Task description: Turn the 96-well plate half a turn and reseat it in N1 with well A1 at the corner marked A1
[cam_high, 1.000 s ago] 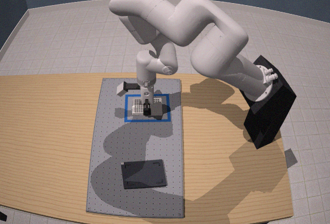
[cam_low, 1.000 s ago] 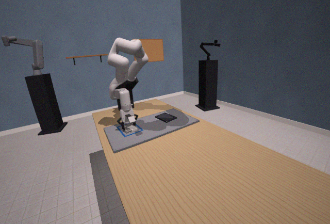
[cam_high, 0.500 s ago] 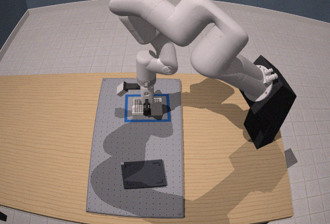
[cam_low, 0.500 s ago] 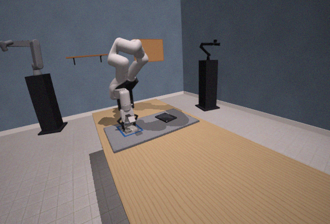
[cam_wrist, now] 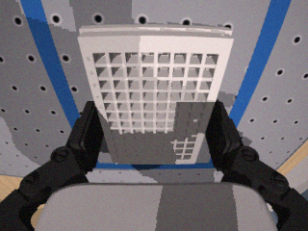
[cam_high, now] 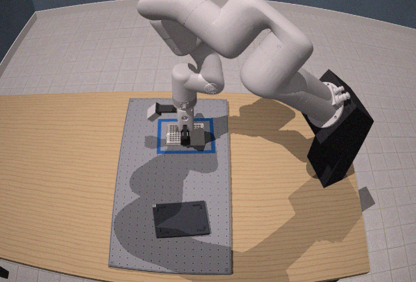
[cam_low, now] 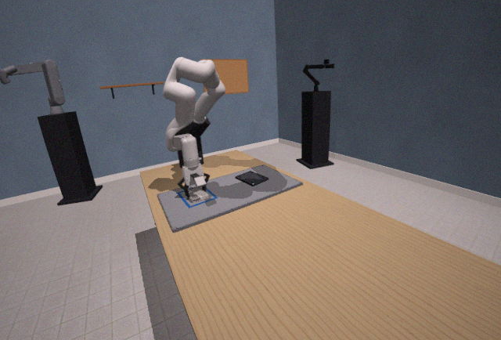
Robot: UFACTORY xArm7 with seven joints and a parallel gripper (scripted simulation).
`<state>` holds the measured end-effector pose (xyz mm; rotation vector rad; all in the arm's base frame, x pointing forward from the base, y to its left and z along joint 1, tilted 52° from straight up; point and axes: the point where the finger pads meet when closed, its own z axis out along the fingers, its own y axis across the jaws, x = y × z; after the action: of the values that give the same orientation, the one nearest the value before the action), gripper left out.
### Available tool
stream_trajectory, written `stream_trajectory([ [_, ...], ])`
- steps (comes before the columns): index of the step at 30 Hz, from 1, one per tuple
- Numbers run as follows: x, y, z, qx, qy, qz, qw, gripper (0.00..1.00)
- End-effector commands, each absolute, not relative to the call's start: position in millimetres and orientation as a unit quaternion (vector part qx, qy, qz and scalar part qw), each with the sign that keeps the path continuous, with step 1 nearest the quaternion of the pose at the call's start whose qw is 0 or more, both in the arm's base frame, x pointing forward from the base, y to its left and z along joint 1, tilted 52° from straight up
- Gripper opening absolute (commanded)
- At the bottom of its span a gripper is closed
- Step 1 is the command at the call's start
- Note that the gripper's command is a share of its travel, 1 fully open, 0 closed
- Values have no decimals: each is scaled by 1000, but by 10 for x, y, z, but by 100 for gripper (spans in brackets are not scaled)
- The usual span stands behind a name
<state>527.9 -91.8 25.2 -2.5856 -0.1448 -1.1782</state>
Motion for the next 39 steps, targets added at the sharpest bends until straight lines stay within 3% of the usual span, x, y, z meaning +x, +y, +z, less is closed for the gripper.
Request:
stream_trajectory([
  [1, 5273, -934, 258, -899, -50, -410, 147, 0],
  [39, 5133, -993, 377, -899, -50, -410, 147, 0],
])
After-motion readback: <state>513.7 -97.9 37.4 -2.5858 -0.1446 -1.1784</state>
